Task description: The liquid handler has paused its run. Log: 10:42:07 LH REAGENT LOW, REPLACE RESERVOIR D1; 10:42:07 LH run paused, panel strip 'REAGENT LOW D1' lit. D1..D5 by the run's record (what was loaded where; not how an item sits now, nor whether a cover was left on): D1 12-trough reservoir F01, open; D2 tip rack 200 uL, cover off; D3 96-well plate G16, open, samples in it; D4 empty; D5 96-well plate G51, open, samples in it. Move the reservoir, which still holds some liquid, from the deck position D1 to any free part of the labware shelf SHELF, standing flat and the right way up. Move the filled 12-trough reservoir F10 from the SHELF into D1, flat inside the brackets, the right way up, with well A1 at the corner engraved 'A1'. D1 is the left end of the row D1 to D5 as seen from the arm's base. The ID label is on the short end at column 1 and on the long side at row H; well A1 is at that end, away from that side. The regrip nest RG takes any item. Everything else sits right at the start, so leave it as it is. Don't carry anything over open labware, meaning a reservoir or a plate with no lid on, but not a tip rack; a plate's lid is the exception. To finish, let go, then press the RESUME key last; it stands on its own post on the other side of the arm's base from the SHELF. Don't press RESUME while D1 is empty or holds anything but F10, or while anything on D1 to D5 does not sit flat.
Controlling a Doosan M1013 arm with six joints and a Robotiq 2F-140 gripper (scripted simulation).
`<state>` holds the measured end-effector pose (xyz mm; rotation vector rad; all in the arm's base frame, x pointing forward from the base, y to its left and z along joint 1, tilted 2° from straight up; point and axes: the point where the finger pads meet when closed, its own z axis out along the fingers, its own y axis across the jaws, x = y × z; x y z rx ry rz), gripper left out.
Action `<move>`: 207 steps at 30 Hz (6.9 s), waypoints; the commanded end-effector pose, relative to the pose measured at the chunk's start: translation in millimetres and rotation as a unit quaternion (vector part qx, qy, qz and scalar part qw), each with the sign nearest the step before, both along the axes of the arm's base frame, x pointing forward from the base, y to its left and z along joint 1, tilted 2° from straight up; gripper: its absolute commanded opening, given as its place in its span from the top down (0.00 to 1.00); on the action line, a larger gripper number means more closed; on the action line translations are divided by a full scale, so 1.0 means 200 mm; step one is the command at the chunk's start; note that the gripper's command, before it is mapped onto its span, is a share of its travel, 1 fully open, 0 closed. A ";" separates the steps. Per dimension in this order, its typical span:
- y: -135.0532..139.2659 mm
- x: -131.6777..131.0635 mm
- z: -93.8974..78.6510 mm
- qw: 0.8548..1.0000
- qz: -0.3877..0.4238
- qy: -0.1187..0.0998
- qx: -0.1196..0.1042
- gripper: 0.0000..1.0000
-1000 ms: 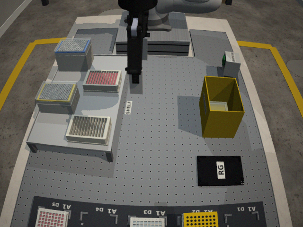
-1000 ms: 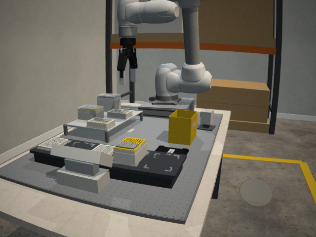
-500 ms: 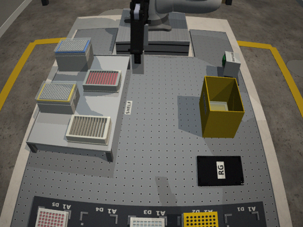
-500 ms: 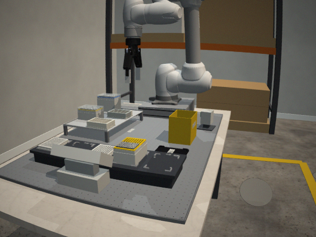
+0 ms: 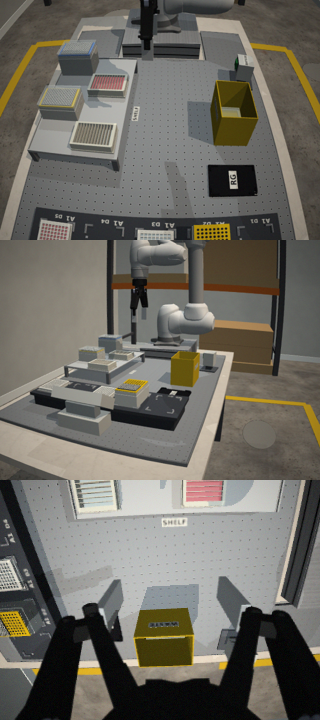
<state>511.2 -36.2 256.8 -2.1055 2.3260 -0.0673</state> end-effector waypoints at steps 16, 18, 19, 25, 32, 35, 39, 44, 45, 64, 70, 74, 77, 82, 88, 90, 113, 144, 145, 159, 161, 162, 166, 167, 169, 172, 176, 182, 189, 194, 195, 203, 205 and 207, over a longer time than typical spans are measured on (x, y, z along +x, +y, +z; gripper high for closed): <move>0.02 -0.41 -0.01 1.000 0.000 0.000 0.000 0.23; 0.02 -0.41 -0.01 1.000 0.000 0.000 0.000 0.23; 0.02 -0.41 -0.01 1.000 0.000 0.000 0.000 0.23; -0.03 -0.42 -0.01 1.000 0.000 0.000 0.000 0.23; -0.20 -0.43 -0.01 1.000 0.000 0.000 0.000 0.23; -0.28 -0.43 -0.01 1.000 0.000 0.000 0.000 0.23; -0.38 -0.43 0.00 1.000 0.000 0.000 0.000 0.23; -0.45 -0.44 0.00 1.000 0.000 0.000 0.000 0.23; -0.48 -0.44 0.00 1.000 0.000 0.000 0.000 0.23; -0.71 -0.45 0.01 1.000 0.000 0.000 0.000 0.23; -0.72 -0.45 -0.01 1.000 0.000 0.000 0.000 0.23; -0.72 -0.45 -0.04 1.000 0.000 0.000 0.000 0.23; -0.72 -0.45 -0.05 1.000 0.000 0.000 0.000 0.23; -0.72 -0.45 -0.09 1.000 0.000 0.000 0.000 0.23; -0.72 -0.45 -0.14 1.000 0.000 0.000 0.000 0.23; -0.72 -0.45 -0.16 1.000 0.000 0.000 0.000 0.23; -0.72 -0.44 -0.32 1.000 0.000 0.000 0.000 0.23; -0.73 -0.43 -0.54 1.000 0.000 0.000 0.000 0.23; -0.73 -0.43 -0.55 1.000 0.000 0.000 0.000 0.23; -0.73 -0.43 -0.67 1.000 0.000 0.000 0.000 0.23; -0.73 -0.43 -0.67 1.000 0.000 0.000 0.000 0.23; -0.73 -0.43 -0.68 1.000 0.000 0.000 0.000 0.23; -0.74 -0.43 -0.71 1.000 0.000 0.000 0.000 0.23; -0.74 -0.43 -0.72 1.000 0.000 0.000 0.000 0.23; -0.74 -0.43 -0.74 1.000 0.000 0.000 0.000 0.23; -0.74 -0.43 -0.76 1.000 0.000 0.000 0.000 0.23; -0.74 -0.43 -0.79 1.000 0.000 0.000 0.000 0.23; -0.74 -0.43 -0.83 1.000 0.000 0.000 0.000 0.23; -0.74 -0.42 -0.88 1.000 0.000 0.000 0.000 0.23; -0.74 -0.42 -0.92 1.000 0.000 0.000 0.000 0.23; -0.74 -0.42 -0.92 1.000 0.000 0.000 0.000 0.23; -0.74 -0.42 -0.98 1.000 0.000 0.000 0.000 0.23; -0.74 -0.42 -1.00 1.000 0.000 0.000 0.000 0.23; -0.74 -0.42 -1.02 1.000 0.000 0.000 0.000 0.23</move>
